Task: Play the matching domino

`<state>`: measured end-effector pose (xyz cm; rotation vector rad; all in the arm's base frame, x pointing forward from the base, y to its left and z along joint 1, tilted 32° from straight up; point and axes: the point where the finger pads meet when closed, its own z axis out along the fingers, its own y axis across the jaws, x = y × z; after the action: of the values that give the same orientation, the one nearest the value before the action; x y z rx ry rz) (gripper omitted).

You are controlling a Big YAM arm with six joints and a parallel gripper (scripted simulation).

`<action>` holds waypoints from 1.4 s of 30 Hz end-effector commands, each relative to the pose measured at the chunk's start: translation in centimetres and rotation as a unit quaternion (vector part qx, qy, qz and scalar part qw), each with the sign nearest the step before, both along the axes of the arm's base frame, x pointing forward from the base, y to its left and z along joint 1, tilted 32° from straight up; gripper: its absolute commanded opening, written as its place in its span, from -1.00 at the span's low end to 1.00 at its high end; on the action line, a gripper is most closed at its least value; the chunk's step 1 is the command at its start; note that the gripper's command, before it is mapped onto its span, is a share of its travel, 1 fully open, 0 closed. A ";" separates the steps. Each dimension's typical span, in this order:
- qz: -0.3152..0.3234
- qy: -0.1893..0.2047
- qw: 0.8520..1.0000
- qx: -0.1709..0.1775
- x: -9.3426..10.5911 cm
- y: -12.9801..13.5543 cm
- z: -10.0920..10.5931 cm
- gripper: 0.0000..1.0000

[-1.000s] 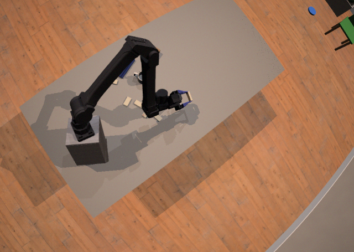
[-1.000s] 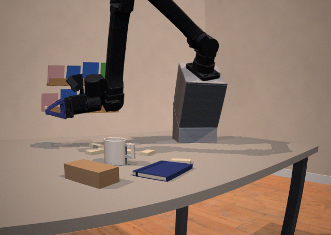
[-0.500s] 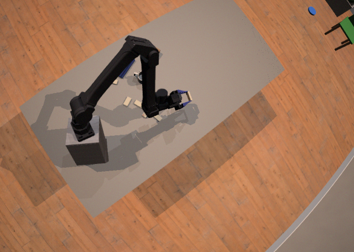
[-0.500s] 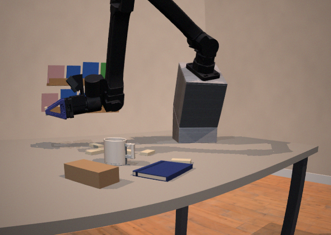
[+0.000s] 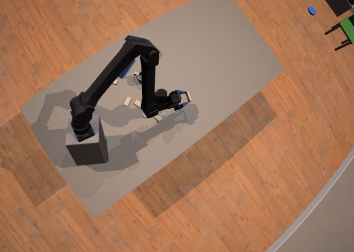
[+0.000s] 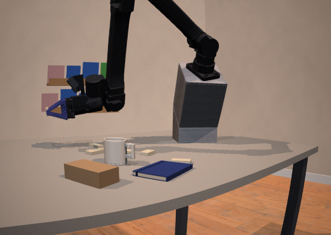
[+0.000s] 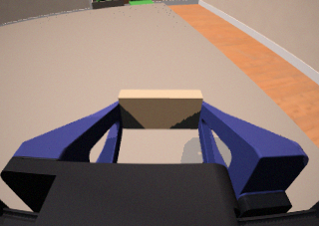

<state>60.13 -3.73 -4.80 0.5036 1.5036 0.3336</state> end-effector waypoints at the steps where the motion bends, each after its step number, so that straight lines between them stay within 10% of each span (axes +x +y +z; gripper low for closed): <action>1: 0.004 -0.015 1.000 0.004 0.0 0.5 0.8 0.01; 42: 0.003 0.001 1.000 0.001 -0.4 0.3 -0.3 0.01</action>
<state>59.76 -3.45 -5.40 0.5030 1.5189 0.3357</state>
